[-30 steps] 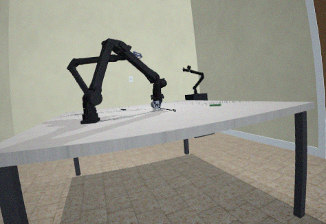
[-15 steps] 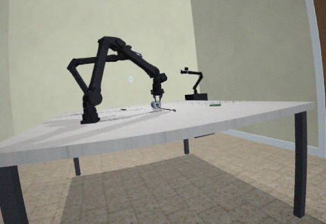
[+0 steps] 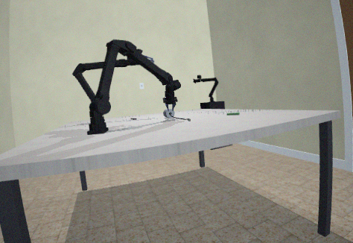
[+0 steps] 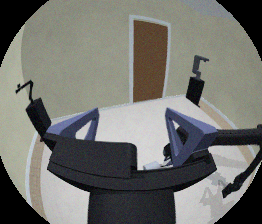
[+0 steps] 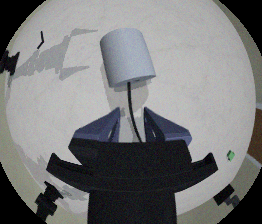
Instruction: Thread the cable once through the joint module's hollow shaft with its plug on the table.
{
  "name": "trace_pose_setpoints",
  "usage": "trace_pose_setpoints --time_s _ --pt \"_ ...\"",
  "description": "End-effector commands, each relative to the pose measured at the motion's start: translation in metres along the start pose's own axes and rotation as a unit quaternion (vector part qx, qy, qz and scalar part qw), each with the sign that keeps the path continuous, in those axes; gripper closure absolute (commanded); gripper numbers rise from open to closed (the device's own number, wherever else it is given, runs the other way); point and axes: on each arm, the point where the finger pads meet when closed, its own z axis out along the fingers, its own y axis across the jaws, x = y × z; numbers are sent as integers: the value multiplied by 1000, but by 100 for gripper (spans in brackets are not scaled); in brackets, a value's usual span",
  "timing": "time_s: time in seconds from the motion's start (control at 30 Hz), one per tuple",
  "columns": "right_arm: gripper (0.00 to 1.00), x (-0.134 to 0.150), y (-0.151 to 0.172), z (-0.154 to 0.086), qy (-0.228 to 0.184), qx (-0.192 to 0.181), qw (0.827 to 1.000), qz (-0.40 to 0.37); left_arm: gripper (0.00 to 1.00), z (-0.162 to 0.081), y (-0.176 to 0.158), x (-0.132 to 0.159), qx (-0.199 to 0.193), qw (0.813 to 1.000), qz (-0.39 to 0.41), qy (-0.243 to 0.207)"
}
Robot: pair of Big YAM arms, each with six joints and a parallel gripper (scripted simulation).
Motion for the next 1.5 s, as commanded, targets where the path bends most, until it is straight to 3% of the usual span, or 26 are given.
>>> trace_pose_setpoints --time_s 0.0,0.27,0.5,0.7,1.2,1.23,1.47 --pt "68 2 3 13 4 -8 1000 -8 4 0 3 -42 -3 999 3 -35" --pt "68 1 4 14 3 -8 1000 -8 4 0 3 -42 -3 999 3 -35" --pt "68 -8 -21 -5 -3 9 995 99 4 0 3 -42 -3 999 3 -35" --pt "68 -9 -19 -4 0 7 989 149 4 0 3 -42 -3 999 3 -35" --pt "68 -2 -22 -6 11 6 952 305 4 0 3 -42 -3 999 3 -35" --pt "68 1 -11 0 20 0 949 314 4 0 3 -42 -3 999 3 -35" --pt "68 -2 -21 -7 17 6 919 394 4 0 3 -42 -3 999 3 -35"
